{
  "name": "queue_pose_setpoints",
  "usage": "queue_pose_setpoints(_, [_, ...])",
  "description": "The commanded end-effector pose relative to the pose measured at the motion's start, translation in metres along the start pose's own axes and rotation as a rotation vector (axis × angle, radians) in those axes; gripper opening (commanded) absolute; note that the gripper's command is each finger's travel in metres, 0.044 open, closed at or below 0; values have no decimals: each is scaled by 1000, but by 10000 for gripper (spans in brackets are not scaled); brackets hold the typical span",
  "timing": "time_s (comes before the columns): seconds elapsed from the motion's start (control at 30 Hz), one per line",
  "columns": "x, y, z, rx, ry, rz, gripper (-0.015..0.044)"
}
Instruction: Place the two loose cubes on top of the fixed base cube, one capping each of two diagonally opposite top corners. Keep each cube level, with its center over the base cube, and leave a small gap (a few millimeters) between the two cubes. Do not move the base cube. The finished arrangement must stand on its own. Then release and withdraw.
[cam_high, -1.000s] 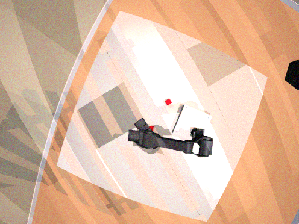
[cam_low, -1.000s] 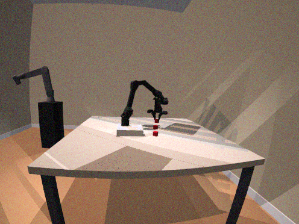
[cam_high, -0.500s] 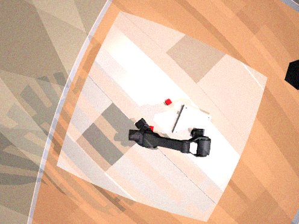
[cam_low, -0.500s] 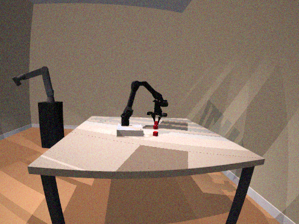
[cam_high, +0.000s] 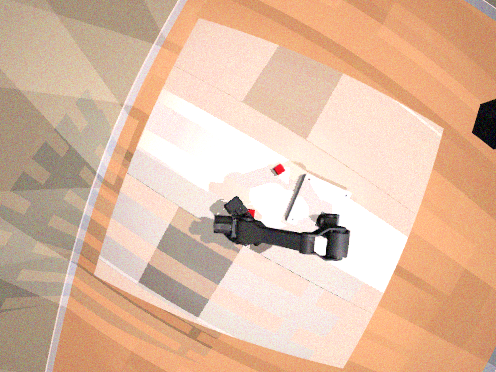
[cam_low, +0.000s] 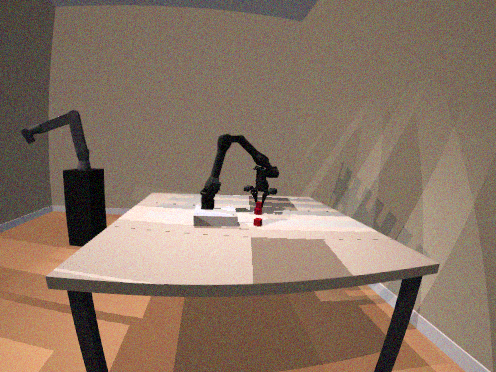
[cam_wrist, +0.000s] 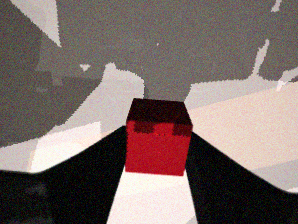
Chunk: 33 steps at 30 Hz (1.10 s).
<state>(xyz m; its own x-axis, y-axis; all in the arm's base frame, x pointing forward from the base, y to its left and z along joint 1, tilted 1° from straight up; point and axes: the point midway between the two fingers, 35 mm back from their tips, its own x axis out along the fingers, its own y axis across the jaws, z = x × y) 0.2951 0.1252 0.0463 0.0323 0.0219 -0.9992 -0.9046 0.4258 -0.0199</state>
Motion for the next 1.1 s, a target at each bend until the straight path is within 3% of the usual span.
queue_pose_setpoints(0.0, [1,0,0,3,2,0,105])
queue_pose_setpoints(0.07, [1,0,0,3,2,0,105])
queue_pose_setpoints(0.2, [1,0,0,3,2,0,205])
queue_pose_setpoints(1.07, [-29,0,0,0,0,0,205])
